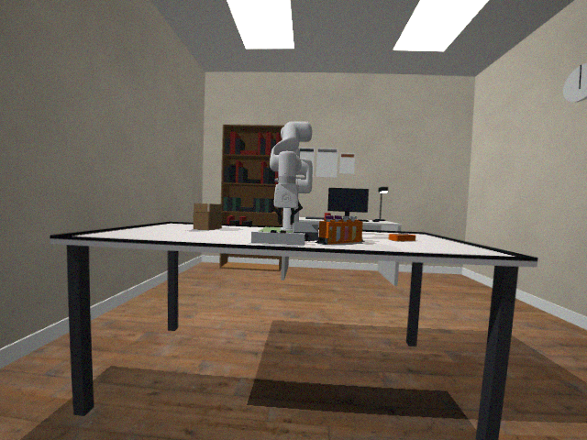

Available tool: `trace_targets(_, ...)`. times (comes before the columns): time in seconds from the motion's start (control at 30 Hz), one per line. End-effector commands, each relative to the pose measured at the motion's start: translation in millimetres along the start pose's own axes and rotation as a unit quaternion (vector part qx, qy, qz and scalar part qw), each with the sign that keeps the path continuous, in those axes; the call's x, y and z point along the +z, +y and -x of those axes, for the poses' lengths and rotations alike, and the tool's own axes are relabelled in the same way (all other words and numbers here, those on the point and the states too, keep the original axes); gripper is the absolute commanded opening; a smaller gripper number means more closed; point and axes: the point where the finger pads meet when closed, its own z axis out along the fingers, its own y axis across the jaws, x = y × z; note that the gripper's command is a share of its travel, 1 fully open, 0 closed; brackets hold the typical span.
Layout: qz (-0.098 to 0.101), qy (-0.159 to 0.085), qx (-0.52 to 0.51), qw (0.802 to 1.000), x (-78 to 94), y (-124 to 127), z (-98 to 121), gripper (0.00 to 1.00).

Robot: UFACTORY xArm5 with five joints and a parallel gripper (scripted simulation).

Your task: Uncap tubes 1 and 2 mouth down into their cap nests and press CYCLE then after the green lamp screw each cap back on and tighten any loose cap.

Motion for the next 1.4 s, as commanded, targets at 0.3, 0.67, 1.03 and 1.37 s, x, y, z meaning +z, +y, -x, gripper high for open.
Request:
trace_targets(0.3,-0.004,-0.001,0.000,1.000,-69.7,1,0,0.46)
trace_targets(0.67,-0.004,-0.001,0.000,1.000,-78.2,1,0,0.46)
trace_targets(1.03,-0.003,-0.002,0.244,0.970,-64.0,25,-42,0.00)
trace_targets(1.37,-0.003,-0.002,0.389,0.921,-55.6,40,-68,0.00)
